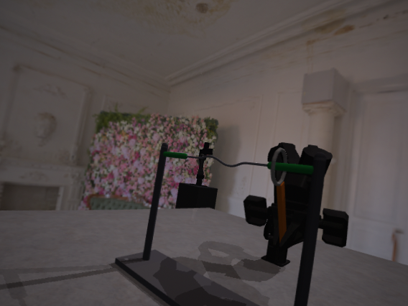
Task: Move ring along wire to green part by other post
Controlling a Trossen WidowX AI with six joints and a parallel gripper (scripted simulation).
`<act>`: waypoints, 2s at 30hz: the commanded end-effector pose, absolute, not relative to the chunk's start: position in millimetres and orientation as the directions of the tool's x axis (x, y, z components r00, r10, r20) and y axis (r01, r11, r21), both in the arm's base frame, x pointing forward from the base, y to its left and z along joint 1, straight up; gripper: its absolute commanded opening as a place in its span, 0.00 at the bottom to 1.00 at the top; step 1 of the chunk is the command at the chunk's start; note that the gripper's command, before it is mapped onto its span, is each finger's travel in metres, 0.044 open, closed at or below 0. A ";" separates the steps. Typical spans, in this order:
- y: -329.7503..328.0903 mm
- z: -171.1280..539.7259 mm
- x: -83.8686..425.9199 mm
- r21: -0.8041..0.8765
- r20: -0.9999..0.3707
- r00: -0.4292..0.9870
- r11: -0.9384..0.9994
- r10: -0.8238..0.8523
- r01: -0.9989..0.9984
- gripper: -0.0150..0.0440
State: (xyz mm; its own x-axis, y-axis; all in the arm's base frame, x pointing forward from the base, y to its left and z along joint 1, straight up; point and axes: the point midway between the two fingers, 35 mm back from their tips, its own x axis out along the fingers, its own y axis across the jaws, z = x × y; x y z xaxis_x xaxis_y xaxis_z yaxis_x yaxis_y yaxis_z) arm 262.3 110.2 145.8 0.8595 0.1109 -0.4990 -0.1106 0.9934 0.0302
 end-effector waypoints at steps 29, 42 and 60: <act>112.1 127.8 262.9 0.032 -0.498 0.861 0.994 0.107 -0.105 0.00; 112.7 128.4 262.9 0.031 -0.497 0.860 0.993 0.111 -0.111 0.36; 109.5 147.9 228.6 0.033 -0.502 0.858 0.994 0.108 -0.106 0.53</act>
